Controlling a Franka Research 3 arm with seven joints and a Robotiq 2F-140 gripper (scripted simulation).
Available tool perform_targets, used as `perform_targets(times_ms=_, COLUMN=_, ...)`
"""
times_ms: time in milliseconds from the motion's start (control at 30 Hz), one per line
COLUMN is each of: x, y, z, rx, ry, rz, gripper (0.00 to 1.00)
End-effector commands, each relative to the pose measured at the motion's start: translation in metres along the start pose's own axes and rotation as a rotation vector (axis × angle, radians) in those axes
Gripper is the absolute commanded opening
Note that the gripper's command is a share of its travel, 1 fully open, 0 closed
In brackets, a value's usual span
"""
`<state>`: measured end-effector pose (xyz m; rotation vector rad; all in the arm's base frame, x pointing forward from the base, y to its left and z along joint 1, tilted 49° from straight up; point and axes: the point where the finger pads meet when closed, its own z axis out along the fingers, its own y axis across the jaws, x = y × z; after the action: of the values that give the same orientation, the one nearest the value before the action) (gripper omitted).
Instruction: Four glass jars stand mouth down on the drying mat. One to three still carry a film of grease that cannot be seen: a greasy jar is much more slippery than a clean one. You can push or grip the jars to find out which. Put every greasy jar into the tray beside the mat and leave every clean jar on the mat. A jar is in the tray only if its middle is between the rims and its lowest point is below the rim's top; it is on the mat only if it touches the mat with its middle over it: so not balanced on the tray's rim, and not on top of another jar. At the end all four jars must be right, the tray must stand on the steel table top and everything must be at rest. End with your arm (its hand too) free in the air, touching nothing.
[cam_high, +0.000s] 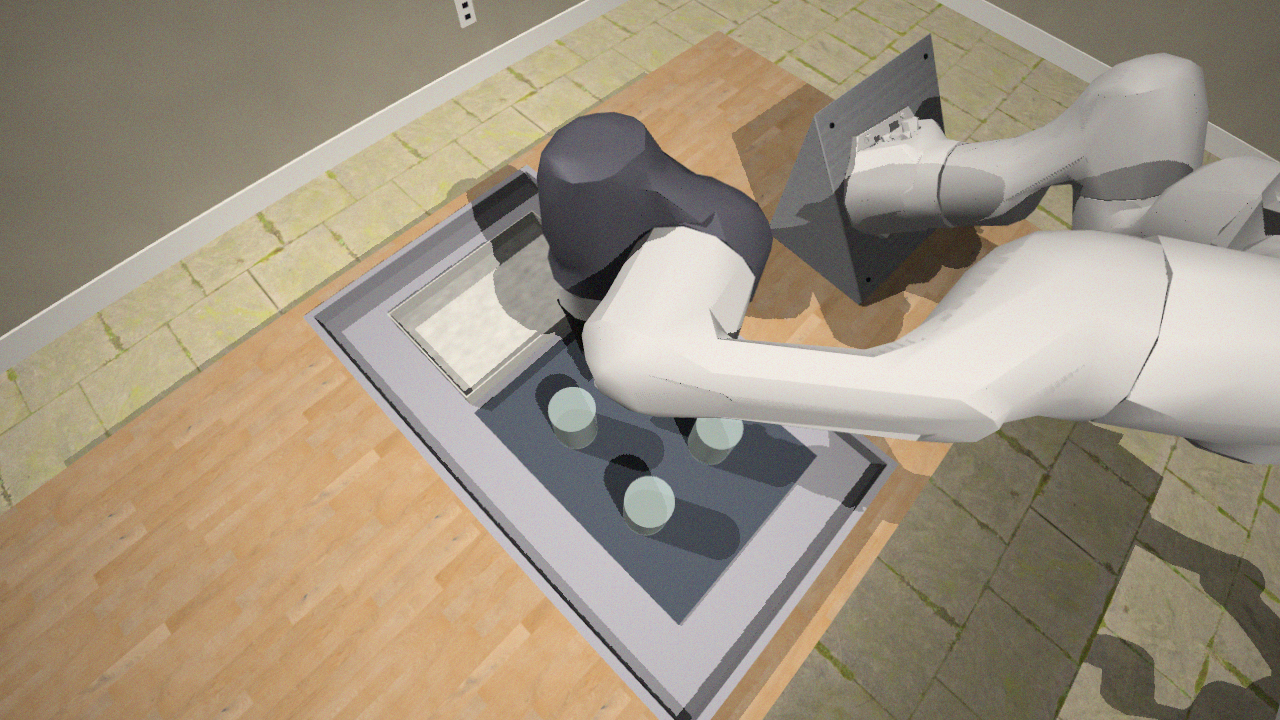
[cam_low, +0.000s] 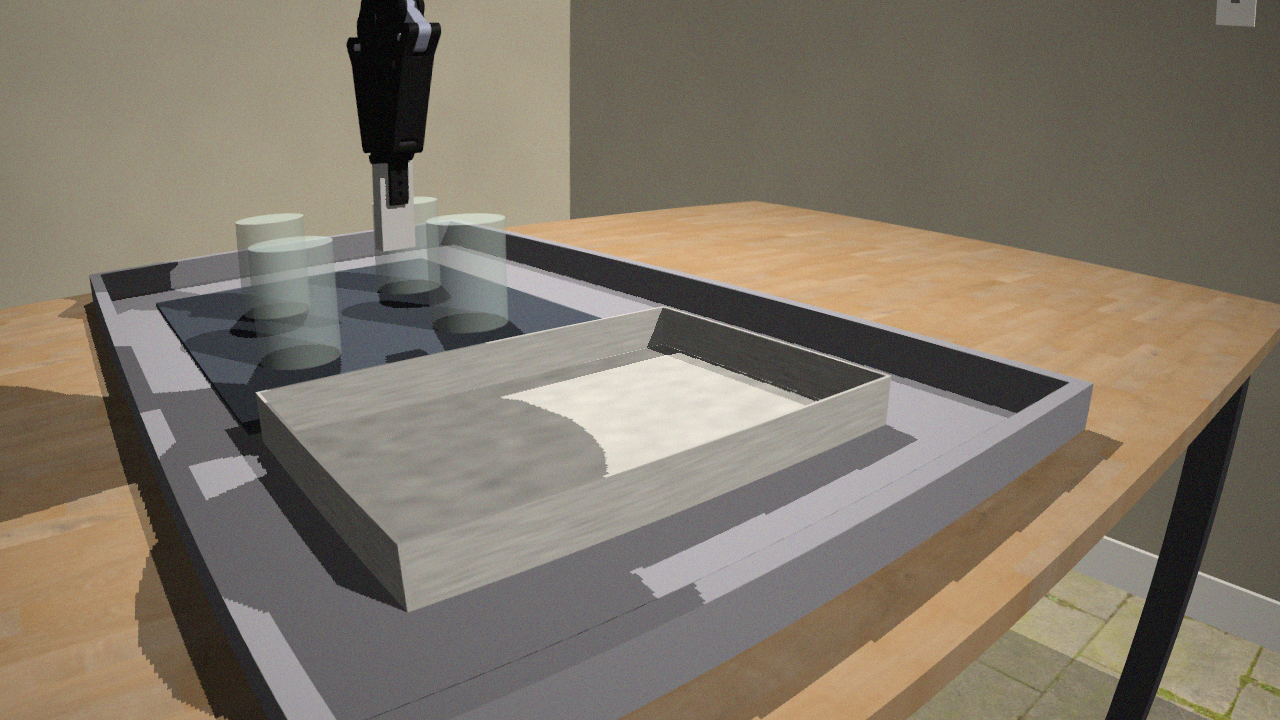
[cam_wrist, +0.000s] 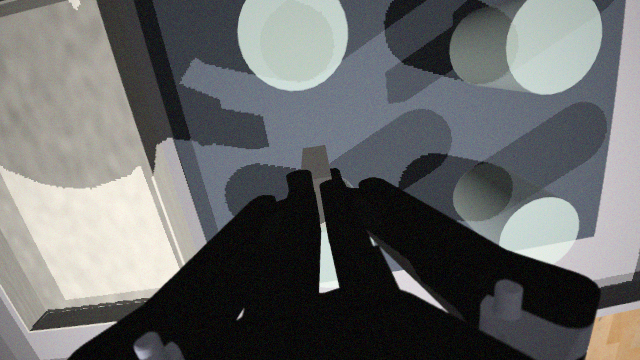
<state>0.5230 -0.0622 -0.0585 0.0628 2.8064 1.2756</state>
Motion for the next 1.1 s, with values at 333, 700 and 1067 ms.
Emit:
perform_targets(times_ms=333, x=-0.0022, y=-0.0002, z=0.0014, rx=0.000, ry=-0.001, rz=-0.004, gripper=0.00)
perform_targets(times_ms=700, x=-0.0037, y=-0.0002, z=0.0014, rx=0.000, ry=-0.001, rz=-0.004, gripper=0.00)
perform_targets(times_ms=1067, x=-0.0049, y=-0.0002, z=0.0014, rx=0.000, ry=-0.001, rz=-0.004, gripper=0.00)
